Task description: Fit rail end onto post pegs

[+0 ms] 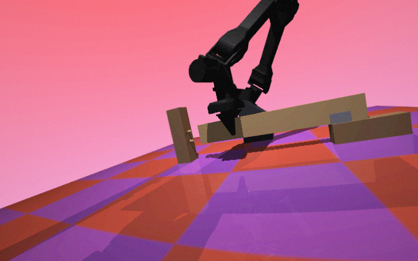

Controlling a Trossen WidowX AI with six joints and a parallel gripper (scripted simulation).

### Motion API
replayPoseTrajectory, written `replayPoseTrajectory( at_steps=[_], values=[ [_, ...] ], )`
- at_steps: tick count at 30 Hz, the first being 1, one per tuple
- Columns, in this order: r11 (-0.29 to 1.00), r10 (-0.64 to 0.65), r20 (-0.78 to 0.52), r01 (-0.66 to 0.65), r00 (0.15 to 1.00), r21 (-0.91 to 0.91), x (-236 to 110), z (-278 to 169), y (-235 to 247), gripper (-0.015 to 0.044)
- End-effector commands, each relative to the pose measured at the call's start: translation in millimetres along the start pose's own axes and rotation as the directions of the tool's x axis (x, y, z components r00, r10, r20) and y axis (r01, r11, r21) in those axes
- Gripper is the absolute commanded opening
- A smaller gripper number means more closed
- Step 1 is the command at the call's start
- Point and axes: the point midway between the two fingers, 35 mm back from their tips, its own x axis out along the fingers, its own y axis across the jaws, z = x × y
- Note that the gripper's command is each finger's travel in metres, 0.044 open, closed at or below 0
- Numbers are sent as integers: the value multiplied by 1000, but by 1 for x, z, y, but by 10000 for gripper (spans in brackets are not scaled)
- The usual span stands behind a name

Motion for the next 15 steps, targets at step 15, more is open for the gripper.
replayPoseTrajectory(
  at_steps=[15],
  values=[
    [1000, -7, 0, 7, 1000, 2, 0, -3, 0, 0]
  ],
)
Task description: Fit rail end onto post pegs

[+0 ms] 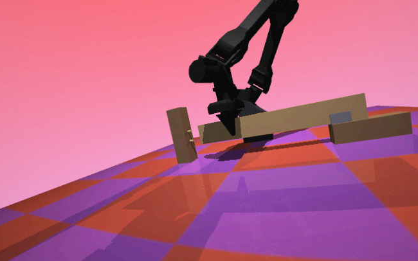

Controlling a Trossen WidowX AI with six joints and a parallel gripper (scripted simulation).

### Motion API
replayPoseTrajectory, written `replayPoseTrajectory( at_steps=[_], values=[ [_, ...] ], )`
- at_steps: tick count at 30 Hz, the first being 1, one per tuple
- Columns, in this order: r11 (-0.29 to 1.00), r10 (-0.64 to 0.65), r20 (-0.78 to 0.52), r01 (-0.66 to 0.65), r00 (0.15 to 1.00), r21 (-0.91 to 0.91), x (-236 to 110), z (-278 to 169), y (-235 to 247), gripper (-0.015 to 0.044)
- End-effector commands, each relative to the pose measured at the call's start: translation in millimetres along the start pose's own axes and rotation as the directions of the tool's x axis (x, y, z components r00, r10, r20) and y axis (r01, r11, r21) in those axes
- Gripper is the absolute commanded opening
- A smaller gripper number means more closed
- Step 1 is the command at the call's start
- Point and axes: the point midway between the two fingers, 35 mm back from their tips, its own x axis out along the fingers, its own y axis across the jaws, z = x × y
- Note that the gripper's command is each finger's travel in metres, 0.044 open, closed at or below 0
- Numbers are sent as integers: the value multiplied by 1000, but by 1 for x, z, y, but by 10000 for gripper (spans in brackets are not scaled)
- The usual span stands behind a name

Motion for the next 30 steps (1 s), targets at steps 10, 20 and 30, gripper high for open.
replayPoseTrajectory(
  at_steps=[10, 20, 30],
  values=[
    [1000, -8, -3, 8, 1000, 0, -2, -5, -1, 0],
    [1000, -8, -3, 8, 1000, 0, -4, -8, -1, 0],
    [1000, -8, -3, 8, 1000, 0, -5, -10, -2, 0]
  ],
)
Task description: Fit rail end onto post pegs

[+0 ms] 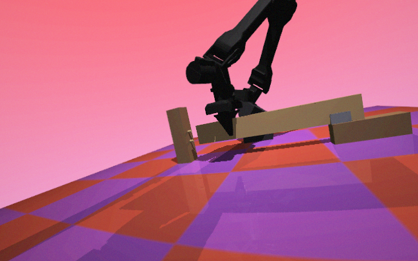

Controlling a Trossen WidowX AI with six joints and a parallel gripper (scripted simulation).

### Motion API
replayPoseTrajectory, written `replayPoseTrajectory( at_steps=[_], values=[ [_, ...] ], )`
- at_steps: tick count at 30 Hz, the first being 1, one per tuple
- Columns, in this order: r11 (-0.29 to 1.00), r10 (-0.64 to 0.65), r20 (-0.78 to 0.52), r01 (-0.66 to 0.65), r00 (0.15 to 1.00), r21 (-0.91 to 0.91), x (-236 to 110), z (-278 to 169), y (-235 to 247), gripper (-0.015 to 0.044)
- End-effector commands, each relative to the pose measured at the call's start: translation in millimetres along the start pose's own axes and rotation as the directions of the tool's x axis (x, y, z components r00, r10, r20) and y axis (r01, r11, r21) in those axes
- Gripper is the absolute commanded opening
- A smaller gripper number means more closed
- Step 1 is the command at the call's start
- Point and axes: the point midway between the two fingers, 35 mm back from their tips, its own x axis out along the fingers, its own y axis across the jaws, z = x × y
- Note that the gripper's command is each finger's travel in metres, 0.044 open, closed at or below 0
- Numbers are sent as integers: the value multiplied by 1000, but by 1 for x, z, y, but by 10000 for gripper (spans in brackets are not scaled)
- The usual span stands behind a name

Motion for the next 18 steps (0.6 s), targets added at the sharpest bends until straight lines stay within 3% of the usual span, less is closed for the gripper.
replayPoseTrajectory(
  at_steps=[1, 18],
  values=[
    [1000, -13, -2, 13, 1000, -2, -4, -3, -3, 0],
    [1000, -13, -2, 13, 1000, -2, -3, -8, -4, 0]
  ],
)
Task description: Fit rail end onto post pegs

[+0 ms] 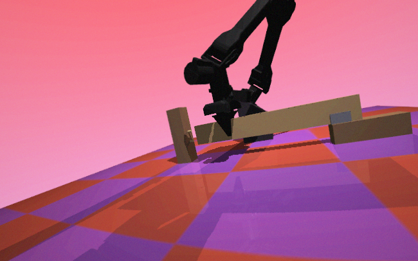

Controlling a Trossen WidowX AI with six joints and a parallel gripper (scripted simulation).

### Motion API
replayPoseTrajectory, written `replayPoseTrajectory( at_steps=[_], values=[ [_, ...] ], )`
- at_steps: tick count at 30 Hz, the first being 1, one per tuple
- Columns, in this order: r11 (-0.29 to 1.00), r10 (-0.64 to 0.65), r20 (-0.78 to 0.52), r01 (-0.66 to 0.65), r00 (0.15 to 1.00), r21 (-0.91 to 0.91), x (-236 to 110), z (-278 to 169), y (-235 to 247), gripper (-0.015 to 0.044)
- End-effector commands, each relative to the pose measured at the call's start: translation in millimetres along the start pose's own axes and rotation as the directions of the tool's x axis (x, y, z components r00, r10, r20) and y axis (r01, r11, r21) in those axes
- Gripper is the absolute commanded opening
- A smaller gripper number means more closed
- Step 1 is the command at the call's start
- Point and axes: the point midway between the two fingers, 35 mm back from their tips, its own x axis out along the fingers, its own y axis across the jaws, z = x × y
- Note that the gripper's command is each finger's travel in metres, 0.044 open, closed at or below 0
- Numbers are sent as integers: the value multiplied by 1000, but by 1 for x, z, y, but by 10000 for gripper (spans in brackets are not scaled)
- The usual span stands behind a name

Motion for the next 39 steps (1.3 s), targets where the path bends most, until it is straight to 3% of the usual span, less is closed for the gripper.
replayPoseTrajectory(
  at_steps=[1, 39],
  values=[
    [1000, -13, -4, 13, 1000, -1, -4, -3, -3, 0],
    [1000, -13, -5, 13, 1000, -1, -4, -14, -2, 0]
  ],
)
